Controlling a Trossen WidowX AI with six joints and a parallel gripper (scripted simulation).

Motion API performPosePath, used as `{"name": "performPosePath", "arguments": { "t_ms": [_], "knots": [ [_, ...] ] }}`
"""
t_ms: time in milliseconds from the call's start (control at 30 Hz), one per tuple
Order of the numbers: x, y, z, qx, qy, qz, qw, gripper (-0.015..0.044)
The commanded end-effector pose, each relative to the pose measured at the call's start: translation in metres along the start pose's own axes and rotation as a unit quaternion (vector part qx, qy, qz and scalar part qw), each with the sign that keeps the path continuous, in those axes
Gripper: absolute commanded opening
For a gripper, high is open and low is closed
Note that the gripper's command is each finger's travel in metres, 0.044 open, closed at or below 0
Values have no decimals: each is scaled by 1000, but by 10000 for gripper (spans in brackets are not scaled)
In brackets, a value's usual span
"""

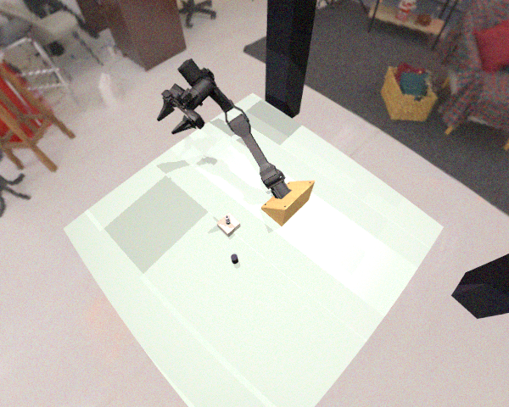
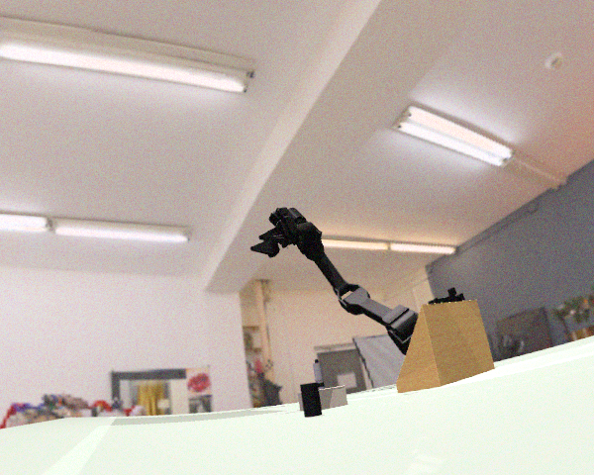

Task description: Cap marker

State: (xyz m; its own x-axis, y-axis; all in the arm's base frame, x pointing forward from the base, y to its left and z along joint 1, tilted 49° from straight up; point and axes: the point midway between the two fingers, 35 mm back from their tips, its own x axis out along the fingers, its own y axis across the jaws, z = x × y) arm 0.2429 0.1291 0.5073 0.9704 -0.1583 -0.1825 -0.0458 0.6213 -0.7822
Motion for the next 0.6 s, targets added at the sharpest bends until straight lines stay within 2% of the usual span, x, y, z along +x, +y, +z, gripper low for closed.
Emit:
{"name": "performPosePath", "arguments": {
  "t_ms": [0,167,567],
  "knots": [
    [1,1,0,-3,0,1,1000,374],
    [34,50,4,-69,34,37,996,244],
    [116,168,-36,-145,167,121,968,244]
  ]
}}
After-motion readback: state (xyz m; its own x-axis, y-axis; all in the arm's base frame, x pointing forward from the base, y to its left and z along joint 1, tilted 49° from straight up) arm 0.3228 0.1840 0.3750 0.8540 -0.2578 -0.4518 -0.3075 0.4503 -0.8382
